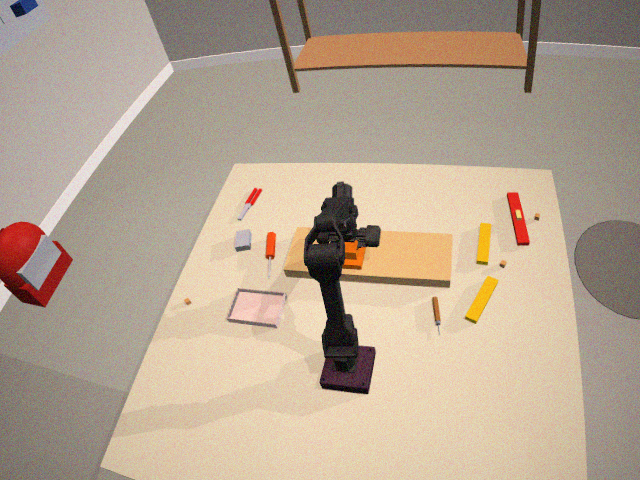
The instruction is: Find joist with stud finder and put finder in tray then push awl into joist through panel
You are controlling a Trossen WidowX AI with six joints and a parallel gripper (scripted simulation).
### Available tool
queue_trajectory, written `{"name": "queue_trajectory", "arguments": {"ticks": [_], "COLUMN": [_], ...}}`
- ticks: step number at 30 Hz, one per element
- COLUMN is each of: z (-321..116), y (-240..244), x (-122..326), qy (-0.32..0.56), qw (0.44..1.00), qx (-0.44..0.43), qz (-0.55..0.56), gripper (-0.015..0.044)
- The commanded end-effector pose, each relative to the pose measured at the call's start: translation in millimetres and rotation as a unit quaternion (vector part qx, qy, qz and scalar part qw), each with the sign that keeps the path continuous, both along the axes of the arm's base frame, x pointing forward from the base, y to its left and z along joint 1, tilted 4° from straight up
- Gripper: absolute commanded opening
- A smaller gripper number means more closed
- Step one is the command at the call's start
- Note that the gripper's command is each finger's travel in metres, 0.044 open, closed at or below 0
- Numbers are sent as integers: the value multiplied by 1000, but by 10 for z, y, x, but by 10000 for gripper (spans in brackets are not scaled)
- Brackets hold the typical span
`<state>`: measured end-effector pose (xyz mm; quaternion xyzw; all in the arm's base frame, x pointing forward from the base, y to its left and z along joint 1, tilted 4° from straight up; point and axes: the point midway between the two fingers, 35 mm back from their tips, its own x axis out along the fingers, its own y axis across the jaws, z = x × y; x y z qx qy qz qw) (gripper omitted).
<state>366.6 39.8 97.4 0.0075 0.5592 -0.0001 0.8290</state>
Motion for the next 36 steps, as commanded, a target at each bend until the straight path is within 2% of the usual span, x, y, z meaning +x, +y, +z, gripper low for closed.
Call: {"name": "queue_trajectory", "arguments": {"ticks": [1, 36], "z": [2, 37], "y": [159, 1418], "x": [7, 8], "qy": [0, 1], "qw": [1000, 1000], "qx": [1, 8], "qz": [3, 3], "gripper": [0, 0]}}
